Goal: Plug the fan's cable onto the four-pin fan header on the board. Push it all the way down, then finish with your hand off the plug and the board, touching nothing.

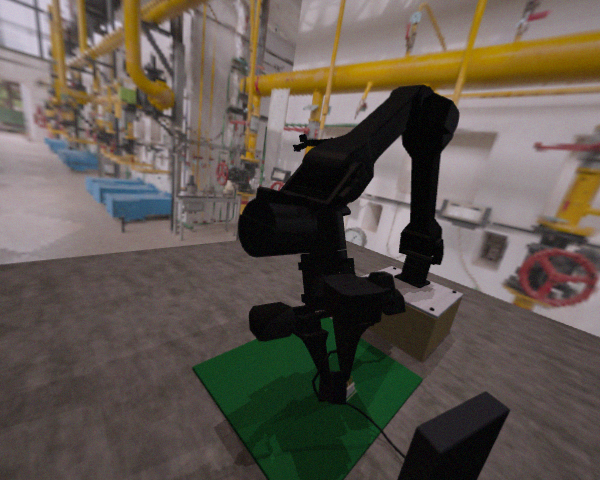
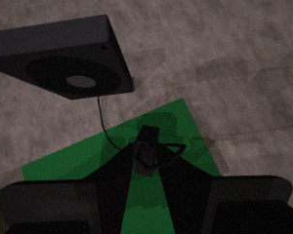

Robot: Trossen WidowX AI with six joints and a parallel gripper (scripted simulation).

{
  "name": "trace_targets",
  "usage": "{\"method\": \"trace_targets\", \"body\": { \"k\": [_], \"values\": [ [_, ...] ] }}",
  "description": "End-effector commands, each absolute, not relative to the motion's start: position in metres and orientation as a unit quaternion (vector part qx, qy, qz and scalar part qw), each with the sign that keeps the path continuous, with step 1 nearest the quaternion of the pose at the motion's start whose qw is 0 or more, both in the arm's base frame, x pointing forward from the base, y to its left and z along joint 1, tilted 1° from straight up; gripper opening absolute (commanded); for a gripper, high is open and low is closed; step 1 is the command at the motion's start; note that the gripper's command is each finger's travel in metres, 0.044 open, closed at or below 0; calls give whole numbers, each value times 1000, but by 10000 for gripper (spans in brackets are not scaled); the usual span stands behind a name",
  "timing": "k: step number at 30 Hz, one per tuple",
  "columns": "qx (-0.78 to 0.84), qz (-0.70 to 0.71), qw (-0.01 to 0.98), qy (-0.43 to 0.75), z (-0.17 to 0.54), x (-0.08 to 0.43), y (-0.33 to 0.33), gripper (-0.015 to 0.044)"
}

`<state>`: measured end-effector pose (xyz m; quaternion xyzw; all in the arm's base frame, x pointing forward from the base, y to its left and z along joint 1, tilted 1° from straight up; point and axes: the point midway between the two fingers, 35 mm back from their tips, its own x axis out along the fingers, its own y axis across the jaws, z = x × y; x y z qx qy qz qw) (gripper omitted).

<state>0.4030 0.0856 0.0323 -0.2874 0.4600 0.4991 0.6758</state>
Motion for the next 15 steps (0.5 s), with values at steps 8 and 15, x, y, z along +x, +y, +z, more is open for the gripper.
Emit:
{"method": "trace_targets", "body": {
  "k": [8,15],
  "values": [
    [-246,525,703,411,26,405,85,0],
    [-222,538,720,379,23,405,83,0]
  ]
}}
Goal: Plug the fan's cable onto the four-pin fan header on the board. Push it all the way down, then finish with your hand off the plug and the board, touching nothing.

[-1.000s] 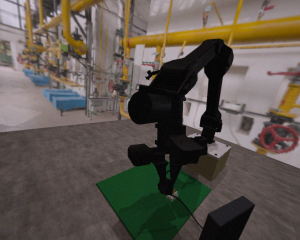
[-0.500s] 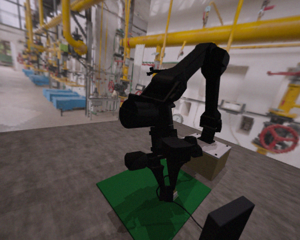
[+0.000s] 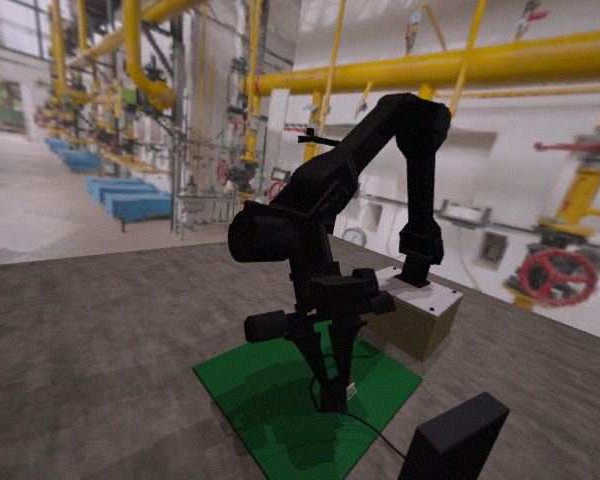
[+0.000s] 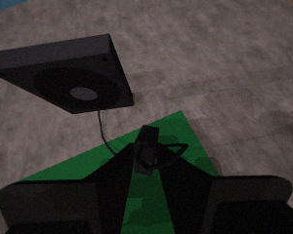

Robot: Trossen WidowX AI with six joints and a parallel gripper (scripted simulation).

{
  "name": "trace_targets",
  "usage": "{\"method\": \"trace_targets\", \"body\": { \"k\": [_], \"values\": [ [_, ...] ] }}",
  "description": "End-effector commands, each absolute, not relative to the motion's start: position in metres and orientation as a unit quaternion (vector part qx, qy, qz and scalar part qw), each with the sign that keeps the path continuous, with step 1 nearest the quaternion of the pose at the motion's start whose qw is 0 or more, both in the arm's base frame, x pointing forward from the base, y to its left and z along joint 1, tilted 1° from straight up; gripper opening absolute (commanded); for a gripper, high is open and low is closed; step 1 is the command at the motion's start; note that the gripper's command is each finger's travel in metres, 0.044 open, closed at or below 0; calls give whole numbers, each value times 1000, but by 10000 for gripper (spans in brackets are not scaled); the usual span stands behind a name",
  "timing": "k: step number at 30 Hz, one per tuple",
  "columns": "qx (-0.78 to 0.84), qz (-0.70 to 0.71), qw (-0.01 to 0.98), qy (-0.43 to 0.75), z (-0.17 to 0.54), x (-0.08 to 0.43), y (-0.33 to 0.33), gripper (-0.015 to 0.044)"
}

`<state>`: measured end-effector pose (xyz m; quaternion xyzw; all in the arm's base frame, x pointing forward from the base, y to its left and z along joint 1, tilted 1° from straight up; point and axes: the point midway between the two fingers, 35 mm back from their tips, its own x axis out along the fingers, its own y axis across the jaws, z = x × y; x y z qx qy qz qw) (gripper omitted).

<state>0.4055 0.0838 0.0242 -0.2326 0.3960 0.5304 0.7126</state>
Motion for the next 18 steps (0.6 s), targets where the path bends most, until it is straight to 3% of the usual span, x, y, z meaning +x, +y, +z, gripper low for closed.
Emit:
{"method": "trace_targets", "body": {
  "k": [1,18],
  "values": [
    [-219,539,722,374,23,405,83,0],
    [-164,563,757,288,22,404,76,0]
  ]
}}
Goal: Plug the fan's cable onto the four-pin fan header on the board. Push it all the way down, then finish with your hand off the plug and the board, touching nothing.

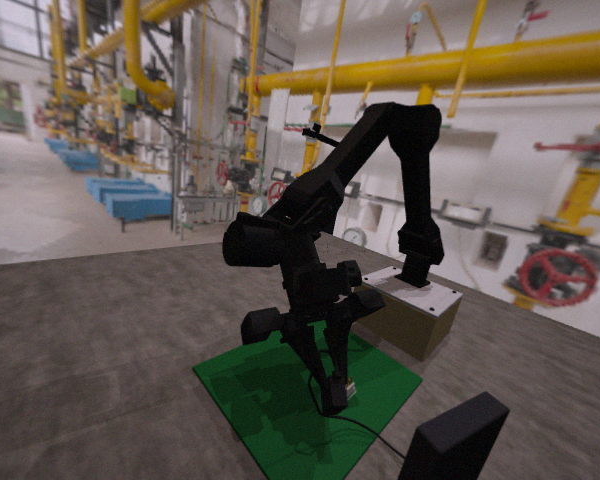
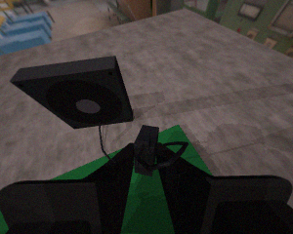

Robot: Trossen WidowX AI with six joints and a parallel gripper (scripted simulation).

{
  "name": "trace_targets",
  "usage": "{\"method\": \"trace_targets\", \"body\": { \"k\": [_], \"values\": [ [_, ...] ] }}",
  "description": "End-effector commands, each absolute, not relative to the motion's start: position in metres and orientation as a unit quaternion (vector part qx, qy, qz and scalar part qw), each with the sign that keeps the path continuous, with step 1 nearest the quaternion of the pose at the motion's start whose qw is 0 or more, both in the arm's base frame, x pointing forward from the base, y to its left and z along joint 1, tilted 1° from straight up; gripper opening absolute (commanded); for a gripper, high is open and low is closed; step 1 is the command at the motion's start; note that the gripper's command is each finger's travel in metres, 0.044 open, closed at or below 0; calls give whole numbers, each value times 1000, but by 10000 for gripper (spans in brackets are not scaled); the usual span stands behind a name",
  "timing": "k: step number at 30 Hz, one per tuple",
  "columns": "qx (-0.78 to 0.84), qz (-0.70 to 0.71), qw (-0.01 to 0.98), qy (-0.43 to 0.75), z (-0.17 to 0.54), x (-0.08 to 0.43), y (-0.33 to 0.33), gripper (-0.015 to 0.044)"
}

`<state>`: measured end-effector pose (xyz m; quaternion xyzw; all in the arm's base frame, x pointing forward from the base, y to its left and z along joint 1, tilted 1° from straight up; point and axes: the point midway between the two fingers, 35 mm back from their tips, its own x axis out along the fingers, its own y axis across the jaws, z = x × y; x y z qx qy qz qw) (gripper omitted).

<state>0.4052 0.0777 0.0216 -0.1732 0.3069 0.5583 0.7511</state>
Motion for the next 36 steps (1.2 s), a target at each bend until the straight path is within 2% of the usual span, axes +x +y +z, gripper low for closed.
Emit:
{"method": "trace_targets", "body": {
  "k": [1,36],
  "values": [
    [-161,564,759,283,22,404,76,0],
    [-75,583,805,84,37,385,50,0]
  ]
}}
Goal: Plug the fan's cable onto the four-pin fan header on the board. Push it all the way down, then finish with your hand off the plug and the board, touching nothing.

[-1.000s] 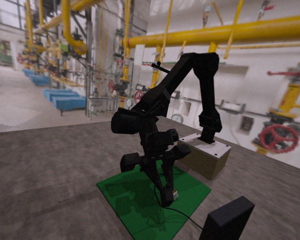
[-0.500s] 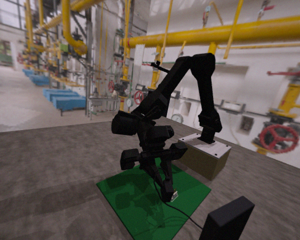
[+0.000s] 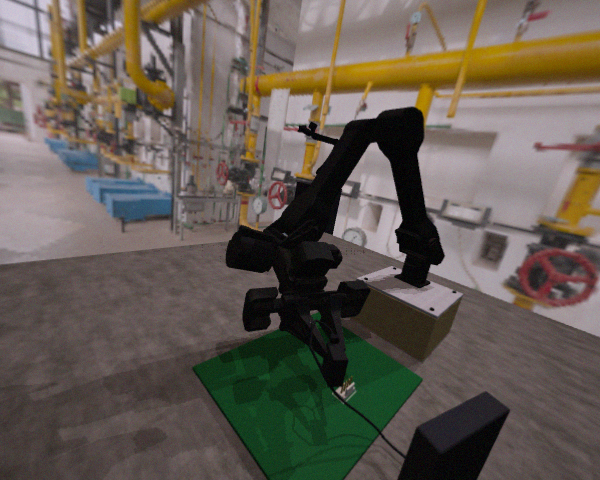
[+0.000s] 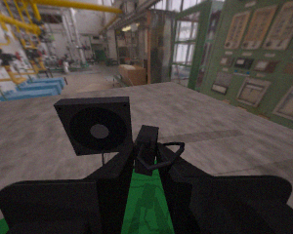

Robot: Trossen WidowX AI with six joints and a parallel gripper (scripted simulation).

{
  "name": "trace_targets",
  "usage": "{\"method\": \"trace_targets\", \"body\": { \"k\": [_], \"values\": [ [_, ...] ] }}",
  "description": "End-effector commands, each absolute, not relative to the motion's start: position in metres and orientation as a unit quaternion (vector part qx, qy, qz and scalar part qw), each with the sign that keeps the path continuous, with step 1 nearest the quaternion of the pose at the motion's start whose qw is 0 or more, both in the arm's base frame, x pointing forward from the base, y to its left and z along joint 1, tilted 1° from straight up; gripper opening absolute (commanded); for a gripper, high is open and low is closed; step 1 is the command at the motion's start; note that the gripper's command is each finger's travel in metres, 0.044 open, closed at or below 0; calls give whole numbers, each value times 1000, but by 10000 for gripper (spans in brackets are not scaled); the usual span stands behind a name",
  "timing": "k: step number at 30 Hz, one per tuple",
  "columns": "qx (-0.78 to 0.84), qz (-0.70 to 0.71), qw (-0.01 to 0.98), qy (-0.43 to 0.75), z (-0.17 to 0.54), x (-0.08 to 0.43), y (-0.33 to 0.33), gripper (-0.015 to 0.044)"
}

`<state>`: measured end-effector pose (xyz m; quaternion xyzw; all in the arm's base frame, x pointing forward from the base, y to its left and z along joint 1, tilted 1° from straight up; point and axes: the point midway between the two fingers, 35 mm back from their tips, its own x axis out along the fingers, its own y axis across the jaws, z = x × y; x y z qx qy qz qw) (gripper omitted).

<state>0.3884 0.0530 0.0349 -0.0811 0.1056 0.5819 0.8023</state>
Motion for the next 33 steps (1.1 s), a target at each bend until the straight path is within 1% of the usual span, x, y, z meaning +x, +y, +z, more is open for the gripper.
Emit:
{"method": "trace_targets", "body": {
  "k": [1,5,33],
  "values": [
    [-73,583,806,78,38,384,49,0],
    [-68,582,808,63,40,382,47,0],
    [-69,582,807,75,46,382,48,0]
  ]
}}
